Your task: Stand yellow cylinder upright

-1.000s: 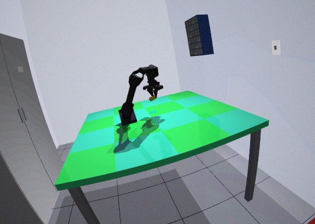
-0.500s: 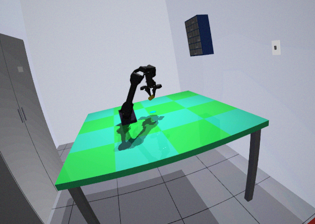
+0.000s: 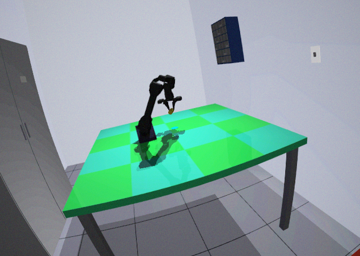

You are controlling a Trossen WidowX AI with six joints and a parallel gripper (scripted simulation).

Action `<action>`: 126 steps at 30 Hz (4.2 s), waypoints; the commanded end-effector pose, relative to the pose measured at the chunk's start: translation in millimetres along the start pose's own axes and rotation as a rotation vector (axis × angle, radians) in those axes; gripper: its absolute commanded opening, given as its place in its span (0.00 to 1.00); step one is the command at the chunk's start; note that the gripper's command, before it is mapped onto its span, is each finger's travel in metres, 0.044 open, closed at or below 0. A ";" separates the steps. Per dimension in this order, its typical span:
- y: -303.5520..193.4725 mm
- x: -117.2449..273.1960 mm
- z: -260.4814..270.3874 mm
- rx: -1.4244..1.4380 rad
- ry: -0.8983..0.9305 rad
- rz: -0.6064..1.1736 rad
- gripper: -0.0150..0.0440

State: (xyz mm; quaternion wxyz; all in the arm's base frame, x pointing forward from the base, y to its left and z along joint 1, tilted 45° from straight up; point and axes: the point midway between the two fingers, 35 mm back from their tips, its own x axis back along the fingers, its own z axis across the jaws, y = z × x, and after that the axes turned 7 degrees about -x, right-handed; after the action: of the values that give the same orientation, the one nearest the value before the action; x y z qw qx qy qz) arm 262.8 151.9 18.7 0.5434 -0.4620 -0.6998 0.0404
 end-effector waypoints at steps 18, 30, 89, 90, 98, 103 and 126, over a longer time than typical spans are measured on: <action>3.6 -11.3 6.4 0.015 0.093 -0.065 0.43; 3.7 -17.1 8.0 0.004 0.156 -0.127 0.43; 6.0 -32.8 10.9 -0.027 0.377 -0.495 0.43; 6.0 -32.8 10.9 -0.027 0.379 -0.502 0.43; 6.0 -33.4 10.5 -0.029 0.396 -0.559 0.43; 5.9 -33.6 10.1 -0.030 0.405 -0.595 0.43; 4.2 -33.0 7.8 -0.031 0.428 -0.767 0.43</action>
State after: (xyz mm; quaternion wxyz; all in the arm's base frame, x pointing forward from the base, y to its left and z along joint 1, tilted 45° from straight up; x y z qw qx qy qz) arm 259.0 135.1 -12.6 0.6465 -0.1888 -0.6905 -0.2638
